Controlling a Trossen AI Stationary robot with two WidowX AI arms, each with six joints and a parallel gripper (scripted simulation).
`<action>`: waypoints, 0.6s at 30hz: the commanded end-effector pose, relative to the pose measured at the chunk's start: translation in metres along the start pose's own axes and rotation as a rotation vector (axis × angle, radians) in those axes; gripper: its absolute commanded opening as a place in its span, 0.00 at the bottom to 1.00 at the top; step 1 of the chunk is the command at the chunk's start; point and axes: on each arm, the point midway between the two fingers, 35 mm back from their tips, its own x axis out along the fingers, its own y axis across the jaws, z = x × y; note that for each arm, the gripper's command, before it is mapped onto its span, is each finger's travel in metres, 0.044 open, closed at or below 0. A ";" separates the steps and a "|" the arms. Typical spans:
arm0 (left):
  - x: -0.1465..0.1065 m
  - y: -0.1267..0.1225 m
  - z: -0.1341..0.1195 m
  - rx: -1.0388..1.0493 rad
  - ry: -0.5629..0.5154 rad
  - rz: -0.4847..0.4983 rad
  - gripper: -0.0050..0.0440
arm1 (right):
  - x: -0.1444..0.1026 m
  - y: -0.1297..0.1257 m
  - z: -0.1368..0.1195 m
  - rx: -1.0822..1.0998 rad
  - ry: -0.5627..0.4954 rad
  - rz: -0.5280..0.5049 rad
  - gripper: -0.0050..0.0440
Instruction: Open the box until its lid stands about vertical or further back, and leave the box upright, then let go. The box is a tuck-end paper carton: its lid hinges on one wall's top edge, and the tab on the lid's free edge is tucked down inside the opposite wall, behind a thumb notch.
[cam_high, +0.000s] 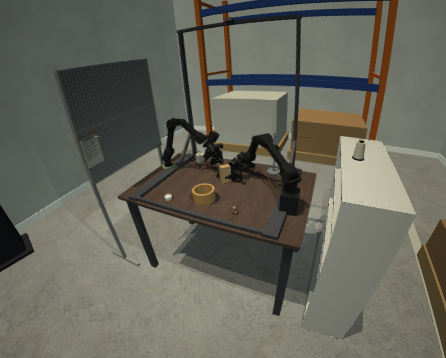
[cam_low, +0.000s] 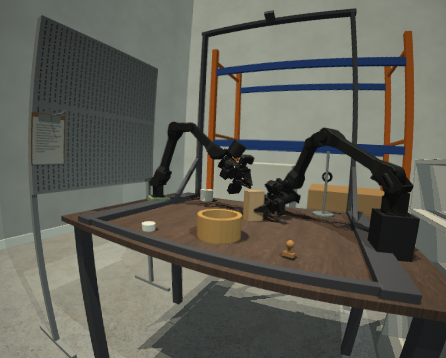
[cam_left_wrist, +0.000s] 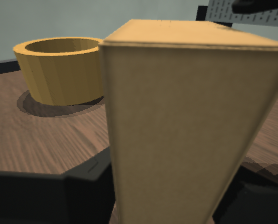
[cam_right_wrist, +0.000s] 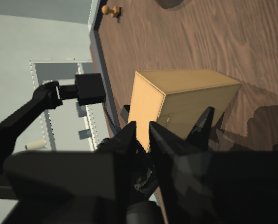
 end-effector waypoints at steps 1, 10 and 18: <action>-0.003 -0.007 0.014 -0.032 -0.002 -0.010 0.56 | -0.012 0.014 0.000 0.021 0.010 0.030 0.20; -0.003 -0.007 0.014 -0.032 -0.002 -0.010 0.56 | -0.015 0.012 0.000 0.021 0.010 0.030 0.20; -0.003 -0.007 0.014 -0.032 -0.002 -0.010 0.56 | -0.014 0.009 -0.002 0.021 0.010 0.030 0.20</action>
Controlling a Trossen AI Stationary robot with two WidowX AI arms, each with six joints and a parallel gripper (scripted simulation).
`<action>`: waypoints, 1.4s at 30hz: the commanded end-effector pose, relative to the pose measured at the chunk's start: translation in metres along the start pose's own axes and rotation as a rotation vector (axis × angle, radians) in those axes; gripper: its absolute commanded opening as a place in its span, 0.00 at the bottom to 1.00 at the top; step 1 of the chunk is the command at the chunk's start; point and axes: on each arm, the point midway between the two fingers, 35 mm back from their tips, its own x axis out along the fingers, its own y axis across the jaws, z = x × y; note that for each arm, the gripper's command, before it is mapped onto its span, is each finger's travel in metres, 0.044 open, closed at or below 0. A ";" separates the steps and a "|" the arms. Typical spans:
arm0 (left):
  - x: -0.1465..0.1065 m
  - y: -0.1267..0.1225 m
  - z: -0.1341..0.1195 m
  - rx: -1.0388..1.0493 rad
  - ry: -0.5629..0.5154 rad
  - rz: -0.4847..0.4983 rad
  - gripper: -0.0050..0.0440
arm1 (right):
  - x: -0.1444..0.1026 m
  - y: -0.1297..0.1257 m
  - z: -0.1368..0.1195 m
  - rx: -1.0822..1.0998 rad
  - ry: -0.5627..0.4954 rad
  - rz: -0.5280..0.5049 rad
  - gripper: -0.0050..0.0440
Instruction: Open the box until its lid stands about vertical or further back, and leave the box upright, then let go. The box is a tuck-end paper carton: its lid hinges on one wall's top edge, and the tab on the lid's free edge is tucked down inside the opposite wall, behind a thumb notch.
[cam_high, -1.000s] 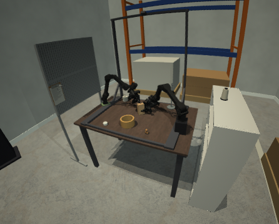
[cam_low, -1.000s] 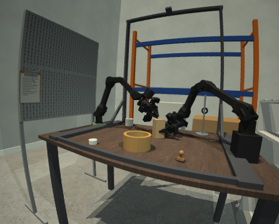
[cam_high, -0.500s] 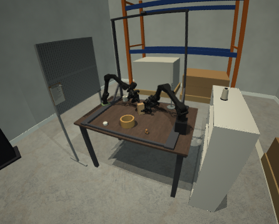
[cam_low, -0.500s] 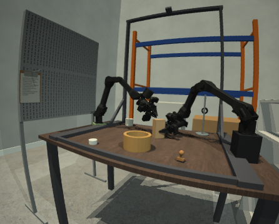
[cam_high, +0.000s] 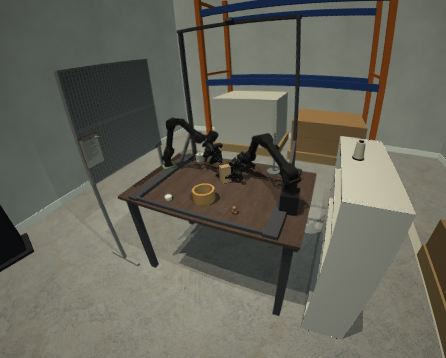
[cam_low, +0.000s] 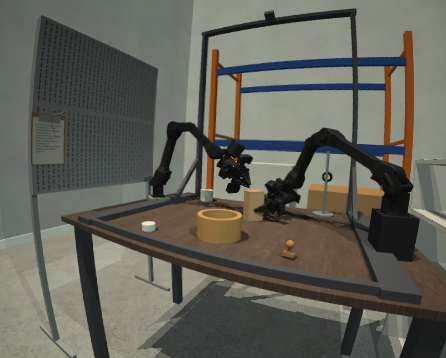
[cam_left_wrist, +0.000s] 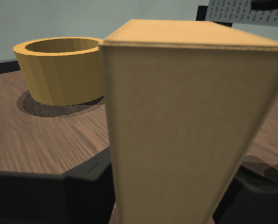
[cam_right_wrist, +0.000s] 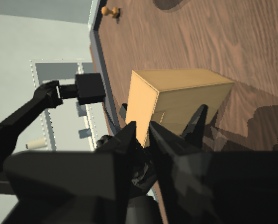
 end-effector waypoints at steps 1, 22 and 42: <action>-0.003 -0.007 0.014 -0.032 -0.002 -0.010 0.56 | -0.005 0.012 -0.002 0.022 0.009 0.030 0.20; -0.003 -0.007 0.014 -0.032 -0.002 -0.010 0.56 | 0.005 0.000 -0.011 0.022 0.009 0.030 0.20; -0.003 -0.007 0.014 -0.032 -0.002 -0.010 0.56 | 0.011 0.003 -0.012 0.022 0.009 0.030 0.20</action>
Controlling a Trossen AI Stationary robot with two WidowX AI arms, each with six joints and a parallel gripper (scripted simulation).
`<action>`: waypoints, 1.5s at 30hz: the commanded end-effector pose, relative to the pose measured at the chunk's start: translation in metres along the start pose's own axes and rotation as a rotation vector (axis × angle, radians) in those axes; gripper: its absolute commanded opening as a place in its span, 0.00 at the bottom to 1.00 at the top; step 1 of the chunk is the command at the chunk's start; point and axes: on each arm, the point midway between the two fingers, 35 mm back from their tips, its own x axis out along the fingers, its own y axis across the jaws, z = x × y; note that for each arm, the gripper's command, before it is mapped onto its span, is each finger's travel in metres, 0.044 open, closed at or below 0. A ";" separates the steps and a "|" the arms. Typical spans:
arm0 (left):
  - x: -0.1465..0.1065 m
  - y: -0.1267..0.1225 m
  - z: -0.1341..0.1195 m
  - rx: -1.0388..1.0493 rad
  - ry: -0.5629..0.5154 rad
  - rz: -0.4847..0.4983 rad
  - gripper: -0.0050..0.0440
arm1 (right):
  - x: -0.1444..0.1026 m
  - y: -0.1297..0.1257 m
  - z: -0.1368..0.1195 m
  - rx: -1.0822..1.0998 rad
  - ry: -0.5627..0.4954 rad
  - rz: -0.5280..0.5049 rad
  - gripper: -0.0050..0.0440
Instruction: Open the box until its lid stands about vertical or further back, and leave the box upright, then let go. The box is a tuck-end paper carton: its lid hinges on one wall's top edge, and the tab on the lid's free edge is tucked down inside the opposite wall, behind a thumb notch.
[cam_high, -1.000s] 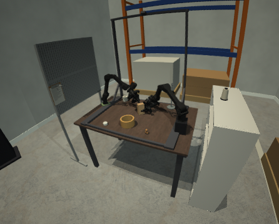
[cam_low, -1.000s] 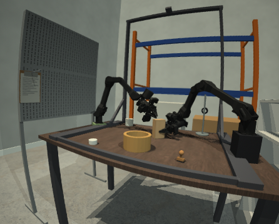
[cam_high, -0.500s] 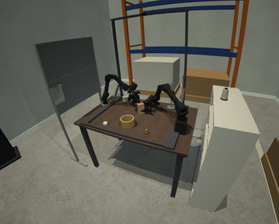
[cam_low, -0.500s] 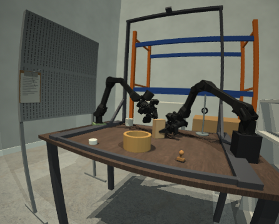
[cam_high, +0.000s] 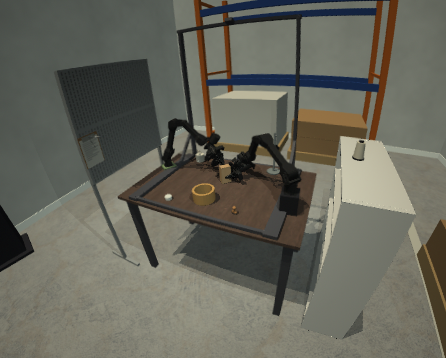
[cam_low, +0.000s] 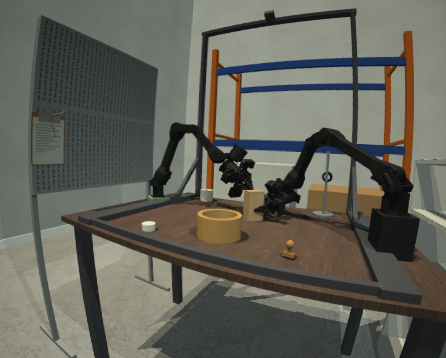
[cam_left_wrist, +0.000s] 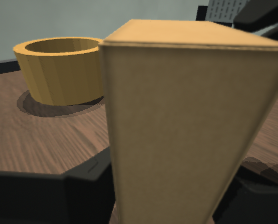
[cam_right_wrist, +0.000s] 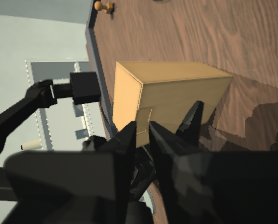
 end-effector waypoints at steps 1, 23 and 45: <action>-0.003 -0.007 0.014 -0.032 -0.002 -0.010 0.56 | -0.002 0.018 -0.003 0.020 0.013 0.031 0.20; -0.003 -0.007 0.014 -0.032 -0.002 -0.010 0.56 | 0.008 0.024 -0.003 0.020 0.013 0.032 0.20; -0.003 -0.007 0.014 -0.032 -0.002 -0.010 0.56 | 0.010 0.025 -0.003 0.020 0.013 0.032 0.20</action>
